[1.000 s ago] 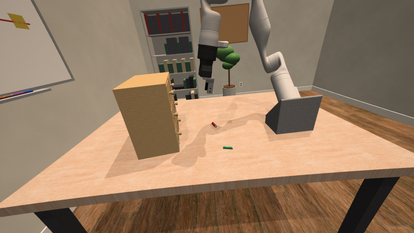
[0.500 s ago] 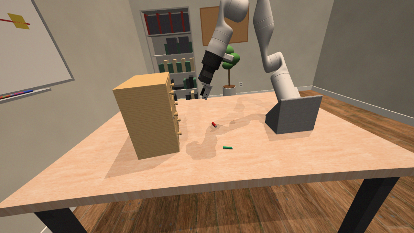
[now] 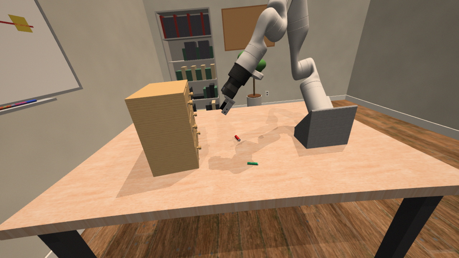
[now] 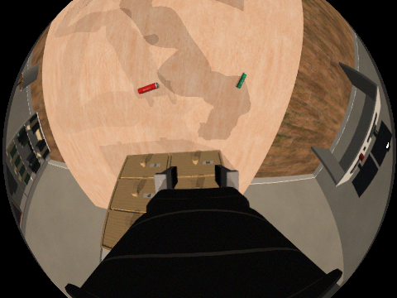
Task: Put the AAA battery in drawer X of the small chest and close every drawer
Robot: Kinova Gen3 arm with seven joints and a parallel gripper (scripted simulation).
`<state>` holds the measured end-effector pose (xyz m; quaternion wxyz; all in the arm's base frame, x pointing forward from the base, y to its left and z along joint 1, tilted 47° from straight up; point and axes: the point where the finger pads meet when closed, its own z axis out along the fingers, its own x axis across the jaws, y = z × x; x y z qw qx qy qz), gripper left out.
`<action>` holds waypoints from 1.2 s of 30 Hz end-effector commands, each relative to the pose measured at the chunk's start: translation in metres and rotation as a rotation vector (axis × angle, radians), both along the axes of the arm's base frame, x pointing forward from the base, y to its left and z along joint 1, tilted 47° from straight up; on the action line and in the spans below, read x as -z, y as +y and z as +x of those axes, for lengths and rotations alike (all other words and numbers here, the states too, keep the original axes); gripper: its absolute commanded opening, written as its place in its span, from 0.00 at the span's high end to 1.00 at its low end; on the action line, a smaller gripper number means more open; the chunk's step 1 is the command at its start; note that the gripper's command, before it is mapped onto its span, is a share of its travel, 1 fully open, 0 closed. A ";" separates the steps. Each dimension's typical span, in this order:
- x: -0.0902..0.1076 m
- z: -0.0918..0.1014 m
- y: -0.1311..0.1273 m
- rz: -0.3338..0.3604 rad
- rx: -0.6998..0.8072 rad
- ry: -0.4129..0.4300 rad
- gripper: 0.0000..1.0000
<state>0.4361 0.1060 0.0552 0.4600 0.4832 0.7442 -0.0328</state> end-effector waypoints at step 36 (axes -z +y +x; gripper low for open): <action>0.023 0.015 -0.021 0.017 -0.230 -0.201 0.00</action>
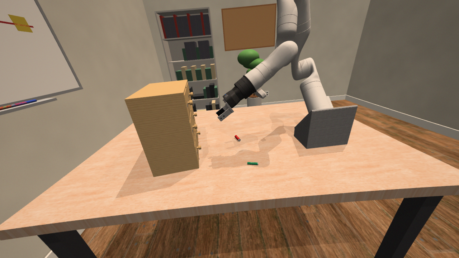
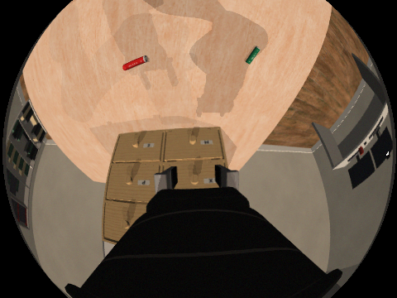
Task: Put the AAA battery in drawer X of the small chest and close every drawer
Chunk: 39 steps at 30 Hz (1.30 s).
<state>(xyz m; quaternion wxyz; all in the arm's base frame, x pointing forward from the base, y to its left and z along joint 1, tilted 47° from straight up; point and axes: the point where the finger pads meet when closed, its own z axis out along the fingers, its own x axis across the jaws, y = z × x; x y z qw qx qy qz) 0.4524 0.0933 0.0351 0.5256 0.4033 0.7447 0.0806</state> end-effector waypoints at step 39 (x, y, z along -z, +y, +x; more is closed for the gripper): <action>0.006 0.002 -0.011 -0.010 -0.031 -0.029 0.33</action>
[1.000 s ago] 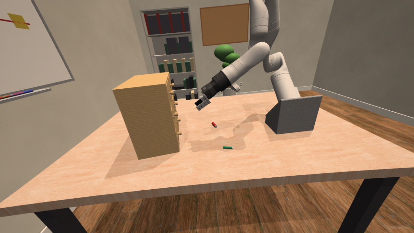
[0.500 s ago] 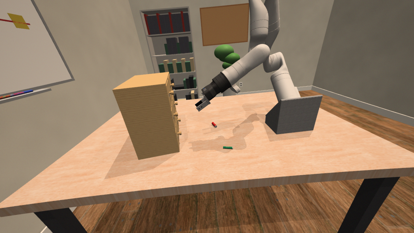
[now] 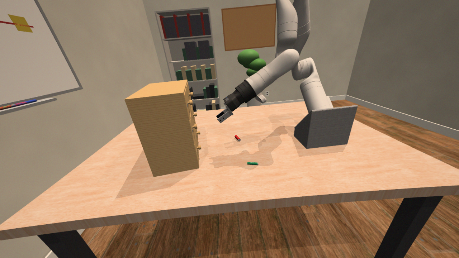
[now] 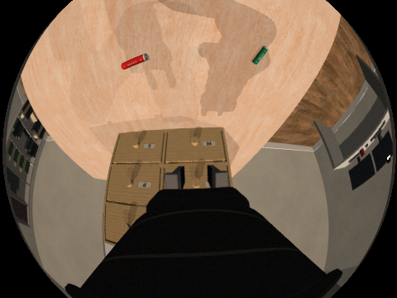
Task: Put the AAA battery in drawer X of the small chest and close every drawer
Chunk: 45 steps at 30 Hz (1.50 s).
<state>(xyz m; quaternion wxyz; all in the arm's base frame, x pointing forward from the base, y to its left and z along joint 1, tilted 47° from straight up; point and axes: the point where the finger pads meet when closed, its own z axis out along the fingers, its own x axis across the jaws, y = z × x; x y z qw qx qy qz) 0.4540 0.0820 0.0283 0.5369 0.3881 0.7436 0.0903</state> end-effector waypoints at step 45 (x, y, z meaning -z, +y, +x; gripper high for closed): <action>0.018 0.065 -0.007 0.001 -0.001 -0.001 0.33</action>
